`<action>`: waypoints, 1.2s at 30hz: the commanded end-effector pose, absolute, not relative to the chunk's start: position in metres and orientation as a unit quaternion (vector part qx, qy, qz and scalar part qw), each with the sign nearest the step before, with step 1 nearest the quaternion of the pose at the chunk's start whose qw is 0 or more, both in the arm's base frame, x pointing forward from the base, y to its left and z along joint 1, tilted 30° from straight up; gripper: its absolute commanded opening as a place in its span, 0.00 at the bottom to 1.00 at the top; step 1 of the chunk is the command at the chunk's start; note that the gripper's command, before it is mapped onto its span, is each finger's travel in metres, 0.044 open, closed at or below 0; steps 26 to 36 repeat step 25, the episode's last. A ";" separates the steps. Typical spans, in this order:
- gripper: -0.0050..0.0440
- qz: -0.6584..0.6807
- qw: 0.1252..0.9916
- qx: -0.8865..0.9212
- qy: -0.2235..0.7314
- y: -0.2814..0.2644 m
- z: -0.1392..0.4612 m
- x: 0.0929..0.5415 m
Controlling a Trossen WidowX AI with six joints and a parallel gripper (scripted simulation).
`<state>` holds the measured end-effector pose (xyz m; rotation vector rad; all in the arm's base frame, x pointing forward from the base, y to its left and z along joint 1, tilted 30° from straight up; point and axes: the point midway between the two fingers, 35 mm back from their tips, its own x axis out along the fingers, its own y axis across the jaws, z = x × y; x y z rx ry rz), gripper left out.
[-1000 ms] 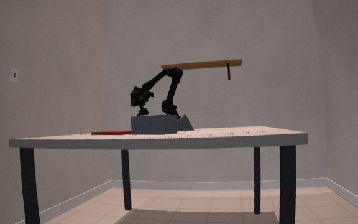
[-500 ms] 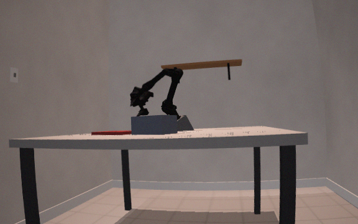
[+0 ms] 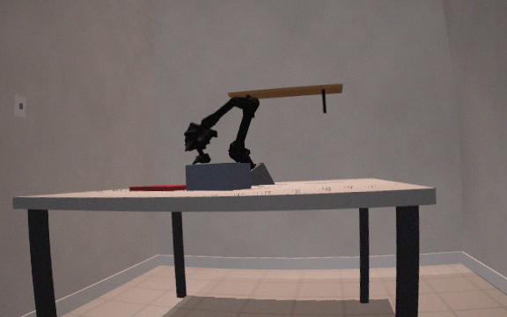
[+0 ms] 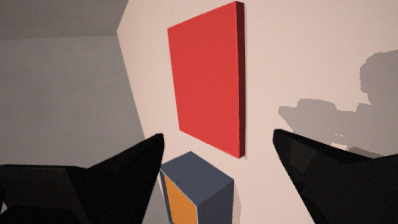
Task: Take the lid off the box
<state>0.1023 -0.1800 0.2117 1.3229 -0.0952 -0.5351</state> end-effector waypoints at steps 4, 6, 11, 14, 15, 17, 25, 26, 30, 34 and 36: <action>0.56 -0.244 0.757 0.605 -0.043 -0.180 0.212 0.103; 0.46 -0.244 0.757 0.605 -0.043 -0.180 0.212 0.103; 0.31 -0.244 0.757 0.605 -0.043 -0.180 0.212 0.103; 0.17 -0.244 0.757 0.605 -0.043 -0.180 0.212 0.103; 0.12 -0.244 0.757 0.605 -0.043 -0.180 0.212 0.103; 0.10 -0.244 0.757 0.605 -0.043 -0.180 0.212 0.103; 0.10 -0.244 0.757 0.605 -0.043 -0.180 0.212 0.103; 0.10 -0.244 0.757 0.605 -0.043 -0.180 0.212 0.103; 0.10 -0.244 0.757 0.605 -0.043 -0.180 0.212 0.103; 0.10 -0.244 0.757 0.605 -0.043 -0.180 0.212 0.103; 0.10 -0.244 0.757 0.605 -0.043 -0.180 0.212 0.103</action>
